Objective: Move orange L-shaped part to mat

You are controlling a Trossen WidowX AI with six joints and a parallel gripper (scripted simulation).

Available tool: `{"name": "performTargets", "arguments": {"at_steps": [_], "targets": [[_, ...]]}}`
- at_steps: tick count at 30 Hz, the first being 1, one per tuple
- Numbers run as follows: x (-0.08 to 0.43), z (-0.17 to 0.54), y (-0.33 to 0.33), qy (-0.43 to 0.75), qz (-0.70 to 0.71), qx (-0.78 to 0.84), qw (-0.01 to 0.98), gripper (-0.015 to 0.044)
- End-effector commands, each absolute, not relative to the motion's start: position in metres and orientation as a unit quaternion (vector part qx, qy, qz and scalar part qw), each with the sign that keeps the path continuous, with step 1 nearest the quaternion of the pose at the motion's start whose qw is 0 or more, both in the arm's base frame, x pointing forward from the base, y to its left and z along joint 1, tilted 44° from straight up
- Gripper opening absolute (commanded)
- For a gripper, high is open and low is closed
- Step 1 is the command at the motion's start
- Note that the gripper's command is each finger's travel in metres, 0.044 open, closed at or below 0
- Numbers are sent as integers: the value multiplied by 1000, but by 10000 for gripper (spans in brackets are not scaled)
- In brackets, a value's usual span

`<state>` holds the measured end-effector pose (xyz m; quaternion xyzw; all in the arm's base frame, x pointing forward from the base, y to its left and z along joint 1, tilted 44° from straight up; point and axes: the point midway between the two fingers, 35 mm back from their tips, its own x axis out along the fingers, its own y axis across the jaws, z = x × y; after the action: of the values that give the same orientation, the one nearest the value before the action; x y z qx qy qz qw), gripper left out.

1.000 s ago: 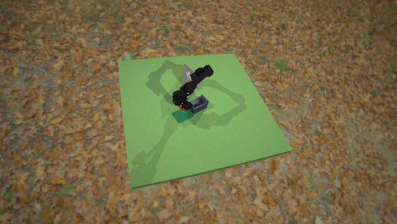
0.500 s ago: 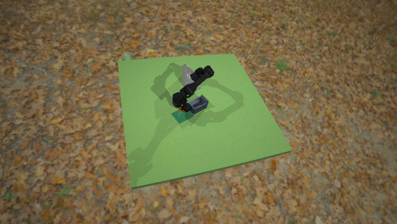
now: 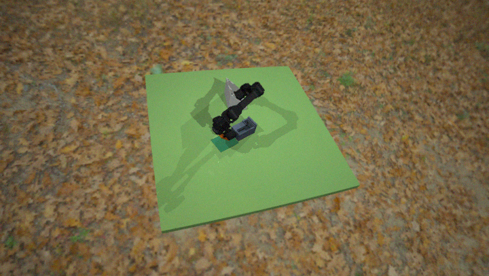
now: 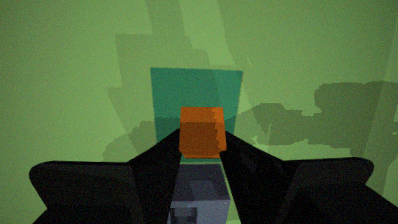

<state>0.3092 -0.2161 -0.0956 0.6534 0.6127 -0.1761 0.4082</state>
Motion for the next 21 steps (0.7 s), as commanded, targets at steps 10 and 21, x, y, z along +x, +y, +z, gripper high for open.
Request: {"name": "performTargets", "arguments": {"at_steps": [10,21], "targets": [[310,-97,-214,612,-175,656,405,0],[309,-97,-215,613,-176,654,407,157]]}}
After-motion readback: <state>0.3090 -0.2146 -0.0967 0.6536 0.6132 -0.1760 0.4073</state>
